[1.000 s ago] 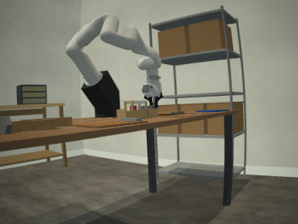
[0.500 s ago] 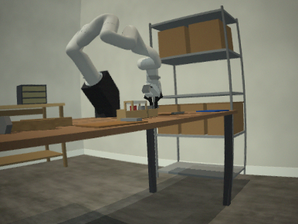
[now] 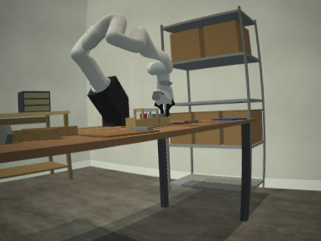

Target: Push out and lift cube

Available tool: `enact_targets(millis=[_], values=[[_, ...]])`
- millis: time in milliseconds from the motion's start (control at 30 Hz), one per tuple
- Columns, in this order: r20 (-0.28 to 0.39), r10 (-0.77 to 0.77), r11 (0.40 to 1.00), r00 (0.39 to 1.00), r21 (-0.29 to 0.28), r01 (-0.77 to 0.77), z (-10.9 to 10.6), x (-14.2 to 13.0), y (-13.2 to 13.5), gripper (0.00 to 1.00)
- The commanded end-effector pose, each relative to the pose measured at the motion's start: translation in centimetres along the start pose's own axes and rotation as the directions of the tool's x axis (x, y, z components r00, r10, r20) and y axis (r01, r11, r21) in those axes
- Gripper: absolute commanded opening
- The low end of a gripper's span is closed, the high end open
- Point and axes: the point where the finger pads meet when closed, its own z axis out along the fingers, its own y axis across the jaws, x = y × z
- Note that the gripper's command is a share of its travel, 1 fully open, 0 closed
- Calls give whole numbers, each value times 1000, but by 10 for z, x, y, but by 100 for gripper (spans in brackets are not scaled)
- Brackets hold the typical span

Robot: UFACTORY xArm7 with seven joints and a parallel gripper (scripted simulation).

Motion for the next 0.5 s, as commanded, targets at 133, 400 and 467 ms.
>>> enact_targets(millis=[133,400,467], values=[[3,-1,1000,1000,3,1,-2,10,-1,0],[3,-1,1000,1000,3,1,-2,30,-1,0],[3,-1,1000,1000,3,1,-2,33,-1,0]])
